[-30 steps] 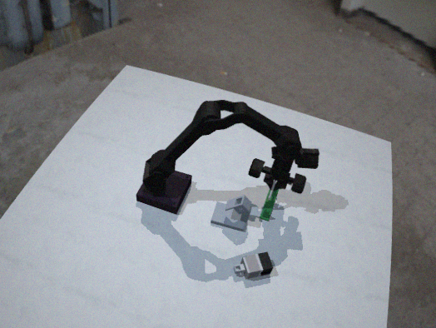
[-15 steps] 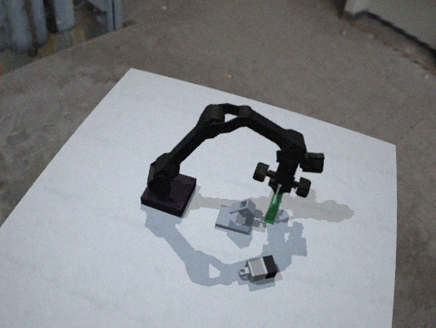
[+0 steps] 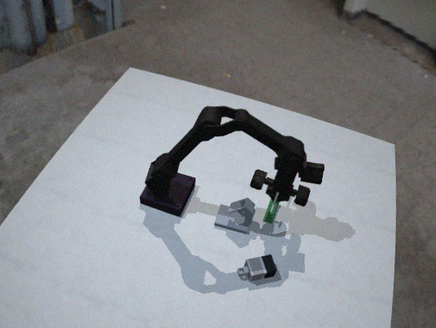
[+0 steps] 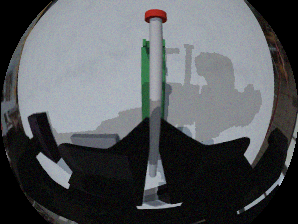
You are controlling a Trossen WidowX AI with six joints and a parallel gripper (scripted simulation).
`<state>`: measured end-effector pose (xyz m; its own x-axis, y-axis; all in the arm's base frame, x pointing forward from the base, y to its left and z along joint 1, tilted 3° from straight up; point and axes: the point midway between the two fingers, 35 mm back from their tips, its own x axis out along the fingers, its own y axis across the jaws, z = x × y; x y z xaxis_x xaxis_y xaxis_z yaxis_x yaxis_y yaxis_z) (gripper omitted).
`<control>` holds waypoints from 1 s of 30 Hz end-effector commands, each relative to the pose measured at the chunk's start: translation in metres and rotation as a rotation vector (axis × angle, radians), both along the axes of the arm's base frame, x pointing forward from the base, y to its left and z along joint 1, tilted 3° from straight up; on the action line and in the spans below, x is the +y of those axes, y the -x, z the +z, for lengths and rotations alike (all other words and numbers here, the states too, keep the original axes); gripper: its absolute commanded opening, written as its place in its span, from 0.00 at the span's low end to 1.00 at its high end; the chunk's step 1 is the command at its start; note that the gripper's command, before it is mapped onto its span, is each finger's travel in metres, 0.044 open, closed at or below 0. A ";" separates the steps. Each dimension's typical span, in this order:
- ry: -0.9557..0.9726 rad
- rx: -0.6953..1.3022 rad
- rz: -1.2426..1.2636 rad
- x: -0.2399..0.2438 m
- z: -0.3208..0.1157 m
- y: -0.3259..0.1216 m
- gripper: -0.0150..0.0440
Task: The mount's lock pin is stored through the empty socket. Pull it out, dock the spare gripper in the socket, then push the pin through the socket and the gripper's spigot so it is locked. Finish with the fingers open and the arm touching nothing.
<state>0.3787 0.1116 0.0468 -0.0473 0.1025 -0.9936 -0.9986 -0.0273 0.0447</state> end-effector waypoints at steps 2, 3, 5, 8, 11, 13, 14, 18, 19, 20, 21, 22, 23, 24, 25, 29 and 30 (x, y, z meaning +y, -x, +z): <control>0.003 -0.004 0.005 -0.005 0.002 0.000 0.25; 0.003 -0.004 0.005 -0.005 0.001 0.000 0.25; 0.002 -0.003 0.005 -0.005 -0.002 0.000 0.25; 0.002 -0.002 0.005 -0.005 -0.007 0.000 0.25; 0.001 -0.003 0.005 -0.006 -0.011 0.000 0.25; 0.000 -0.002 0.005 -0.006 -0.014 0.000 0.25; 0.000 -0.002 0.006 -0.006 -0.015 0.000 0.25; 0.000 -0.001 0.006 -0.006 -0.022 0.000 0.25; 0.000 -0.001 0.006 -0.006 -0.023 0.000 0.25; 0.000 0.000 0.006 -0.006 -0.025 0.000 0.25; 0.000 0.000 0.006 -0.006 -0.026 0.000 0.25; 0.000 0.000 0.006 -0.006 -0.028 0.000 0.25; 0.000 0.000 0.005 -0.006 -0.029 0.000 0.25; 0.000 0.000 0.005 -0.006 -0.031 0.000 0.25; 0.000 0.000 0.005 -0.006 -0.032 0.000 0.25; 0.000 0.001 0.005 -0.006 -0.036 0.000 0.25; 0.000 0.001 0.005 -0.006 -0.037 0.000 0.25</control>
<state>0.3790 0.1061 0.0158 -0.0460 0.1027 -0.9936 -0.9986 -0.0291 0.0433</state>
